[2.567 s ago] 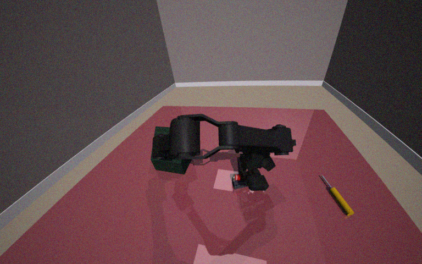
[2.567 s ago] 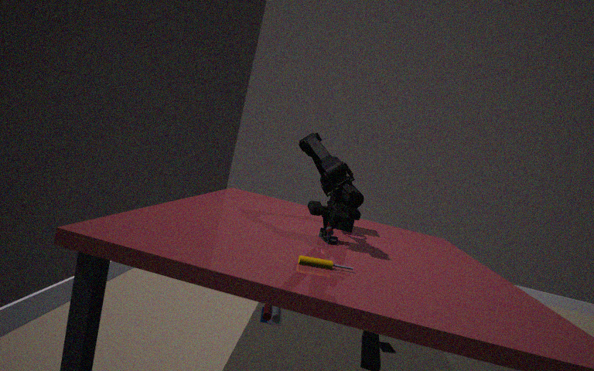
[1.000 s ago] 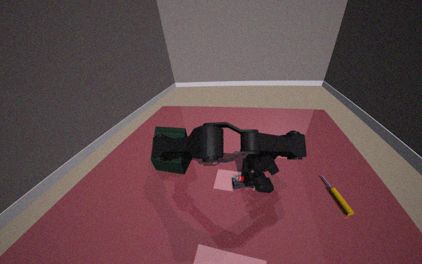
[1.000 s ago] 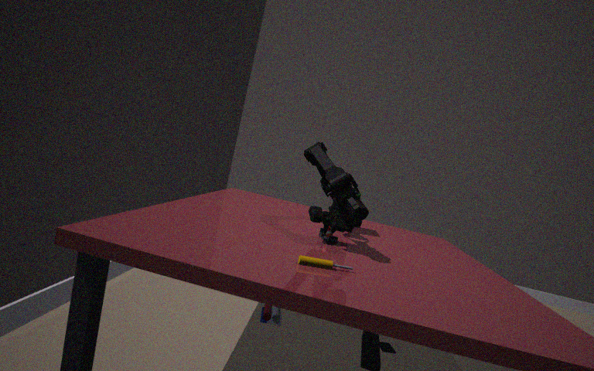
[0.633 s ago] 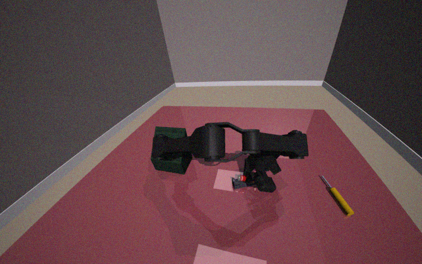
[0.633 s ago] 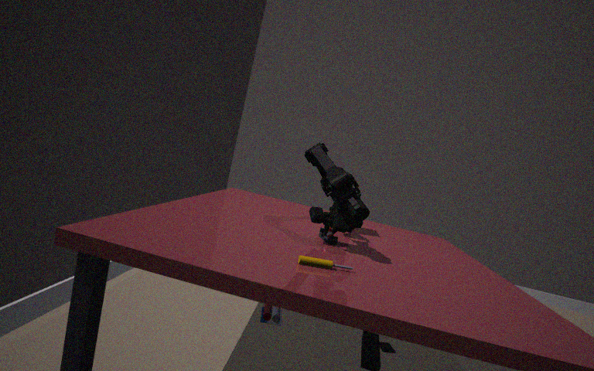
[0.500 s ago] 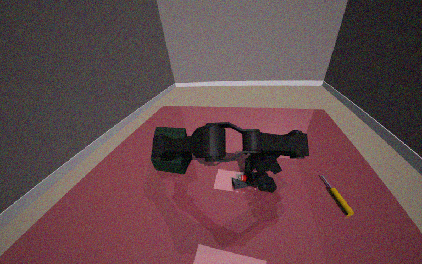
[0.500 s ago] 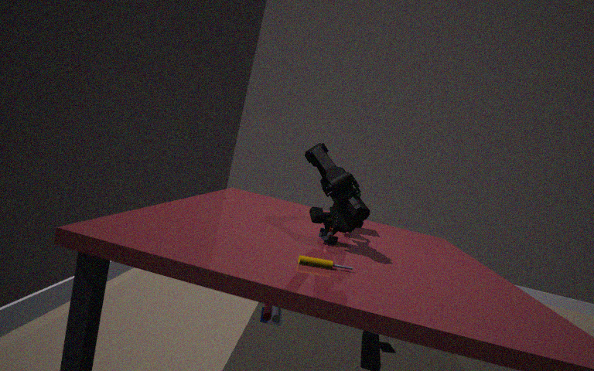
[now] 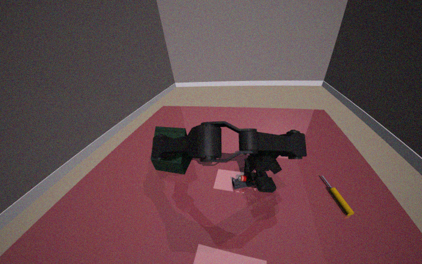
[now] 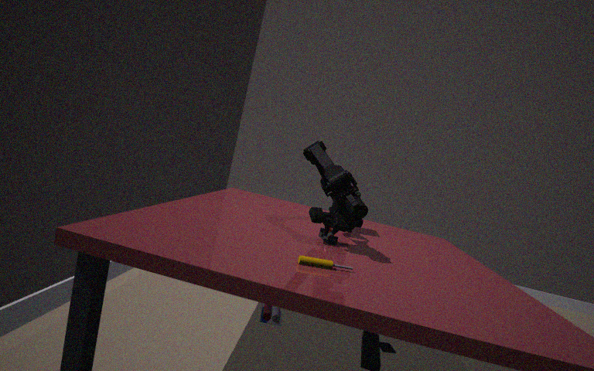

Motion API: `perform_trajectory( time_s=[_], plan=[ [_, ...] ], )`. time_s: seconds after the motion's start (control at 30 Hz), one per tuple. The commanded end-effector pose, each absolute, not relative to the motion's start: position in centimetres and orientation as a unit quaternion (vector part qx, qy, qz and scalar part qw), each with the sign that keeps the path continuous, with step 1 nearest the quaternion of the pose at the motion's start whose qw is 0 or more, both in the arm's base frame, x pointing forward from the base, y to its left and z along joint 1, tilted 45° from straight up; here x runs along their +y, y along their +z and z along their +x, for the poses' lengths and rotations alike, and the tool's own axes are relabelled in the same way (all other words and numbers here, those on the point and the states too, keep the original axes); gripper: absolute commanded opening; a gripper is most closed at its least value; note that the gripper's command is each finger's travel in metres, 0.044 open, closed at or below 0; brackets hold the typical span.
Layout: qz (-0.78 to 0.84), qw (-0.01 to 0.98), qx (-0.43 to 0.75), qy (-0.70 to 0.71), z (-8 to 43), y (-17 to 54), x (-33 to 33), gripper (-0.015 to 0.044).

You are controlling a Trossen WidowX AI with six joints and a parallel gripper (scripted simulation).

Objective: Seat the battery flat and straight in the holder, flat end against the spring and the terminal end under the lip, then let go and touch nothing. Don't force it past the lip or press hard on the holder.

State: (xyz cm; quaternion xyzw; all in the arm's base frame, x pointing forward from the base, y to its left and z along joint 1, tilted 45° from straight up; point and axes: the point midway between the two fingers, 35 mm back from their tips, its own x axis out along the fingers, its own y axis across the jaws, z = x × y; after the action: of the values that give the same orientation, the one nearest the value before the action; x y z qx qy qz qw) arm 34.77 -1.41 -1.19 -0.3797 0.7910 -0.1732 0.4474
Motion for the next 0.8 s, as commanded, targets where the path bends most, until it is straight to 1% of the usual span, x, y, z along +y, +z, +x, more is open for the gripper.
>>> perform_trajectory(
  time_s=[0.0,0.77],
  plan=[
    [-0.379,0.458,0.787,-0.167,34.88,-1.45,-1.42,0.0074],
    [-0.381,0.495,0.768,-0.142,34.68,-1.70,-1.71,0.0074]
  ],
)
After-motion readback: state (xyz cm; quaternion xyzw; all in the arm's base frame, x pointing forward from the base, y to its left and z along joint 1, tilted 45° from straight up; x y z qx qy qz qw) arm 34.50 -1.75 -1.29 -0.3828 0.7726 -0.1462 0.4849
